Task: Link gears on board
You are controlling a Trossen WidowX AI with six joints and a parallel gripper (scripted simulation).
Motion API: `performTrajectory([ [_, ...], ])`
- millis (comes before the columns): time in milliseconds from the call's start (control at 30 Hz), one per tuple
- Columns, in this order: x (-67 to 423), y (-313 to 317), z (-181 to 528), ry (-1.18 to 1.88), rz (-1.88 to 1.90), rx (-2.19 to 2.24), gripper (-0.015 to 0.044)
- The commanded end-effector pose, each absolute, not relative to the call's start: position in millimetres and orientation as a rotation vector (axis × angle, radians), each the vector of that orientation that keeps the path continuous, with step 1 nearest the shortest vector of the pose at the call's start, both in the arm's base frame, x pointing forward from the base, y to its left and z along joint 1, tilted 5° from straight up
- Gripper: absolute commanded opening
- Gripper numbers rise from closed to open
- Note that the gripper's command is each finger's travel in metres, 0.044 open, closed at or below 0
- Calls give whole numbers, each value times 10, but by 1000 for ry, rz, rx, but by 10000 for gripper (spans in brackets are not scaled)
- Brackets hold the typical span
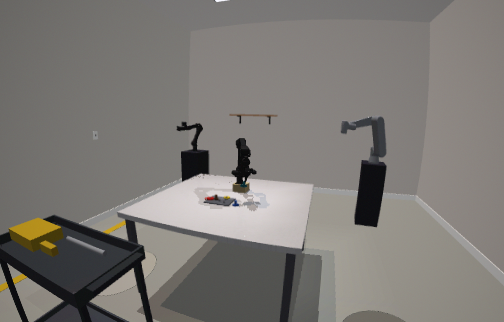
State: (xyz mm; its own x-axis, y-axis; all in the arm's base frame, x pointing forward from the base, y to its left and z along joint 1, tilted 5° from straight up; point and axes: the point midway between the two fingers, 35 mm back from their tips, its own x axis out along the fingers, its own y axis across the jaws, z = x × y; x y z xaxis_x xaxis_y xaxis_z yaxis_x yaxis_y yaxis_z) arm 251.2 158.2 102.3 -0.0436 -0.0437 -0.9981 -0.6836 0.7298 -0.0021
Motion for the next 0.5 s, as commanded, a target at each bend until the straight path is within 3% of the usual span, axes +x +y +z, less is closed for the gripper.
performTrajectory([
  [0, 2583, 1511, 985, 1545, 570, -623, 0],
  [467, 2803, 1265, 885, 1547, 571, -618, 0],
])
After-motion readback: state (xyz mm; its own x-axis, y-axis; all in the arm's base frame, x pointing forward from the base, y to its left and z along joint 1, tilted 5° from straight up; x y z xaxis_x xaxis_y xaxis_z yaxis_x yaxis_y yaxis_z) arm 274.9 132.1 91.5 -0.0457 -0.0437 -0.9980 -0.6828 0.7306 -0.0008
